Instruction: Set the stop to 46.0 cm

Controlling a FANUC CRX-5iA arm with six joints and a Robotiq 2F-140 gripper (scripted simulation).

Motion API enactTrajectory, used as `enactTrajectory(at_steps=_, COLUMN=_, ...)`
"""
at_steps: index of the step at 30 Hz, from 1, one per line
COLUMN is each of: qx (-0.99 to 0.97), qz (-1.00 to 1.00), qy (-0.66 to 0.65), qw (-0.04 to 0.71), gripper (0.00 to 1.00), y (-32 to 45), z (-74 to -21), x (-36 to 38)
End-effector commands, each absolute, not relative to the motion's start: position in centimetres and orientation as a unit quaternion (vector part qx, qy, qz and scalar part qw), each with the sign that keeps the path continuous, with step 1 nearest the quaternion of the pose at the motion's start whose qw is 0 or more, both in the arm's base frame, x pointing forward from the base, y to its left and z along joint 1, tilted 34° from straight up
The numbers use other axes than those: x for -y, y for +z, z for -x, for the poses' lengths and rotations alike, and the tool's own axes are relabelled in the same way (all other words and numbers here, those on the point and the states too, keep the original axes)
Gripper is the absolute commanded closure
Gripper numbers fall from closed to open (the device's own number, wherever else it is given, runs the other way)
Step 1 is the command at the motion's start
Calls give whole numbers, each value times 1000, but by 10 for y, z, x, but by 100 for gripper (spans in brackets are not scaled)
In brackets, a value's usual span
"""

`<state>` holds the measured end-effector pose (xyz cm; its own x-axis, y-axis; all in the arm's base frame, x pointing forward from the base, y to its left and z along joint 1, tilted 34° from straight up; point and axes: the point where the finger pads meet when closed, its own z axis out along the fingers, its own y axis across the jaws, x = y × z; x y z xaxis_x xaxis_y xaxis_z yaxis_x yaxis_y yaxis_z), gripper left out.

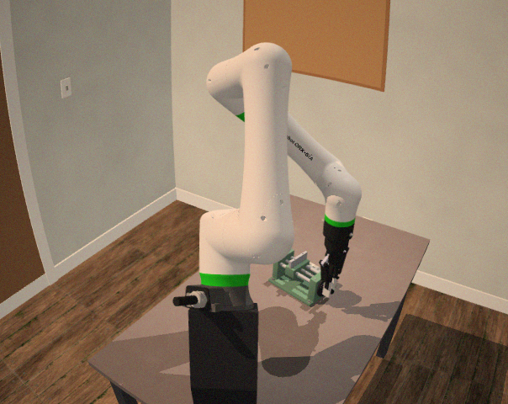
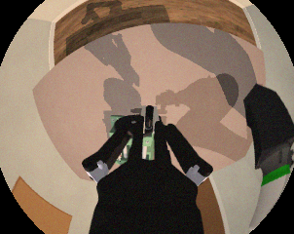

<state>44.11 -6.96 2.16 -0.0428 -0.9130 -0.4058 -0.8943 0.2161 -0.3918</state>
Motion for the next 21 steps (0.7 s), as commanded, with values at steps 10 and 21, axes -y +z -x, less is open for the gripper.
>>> enactTrajectory(at_steps=10, qx=-722, qz=626, qy=-16, qw=295, gripper=96, y=6, z=-447, x=63)
enactTrajectory(at_steps=21, qx=-722, qz=626, qy=-16, qw=295, gripper=96, y=-3, z=-456, x=60)
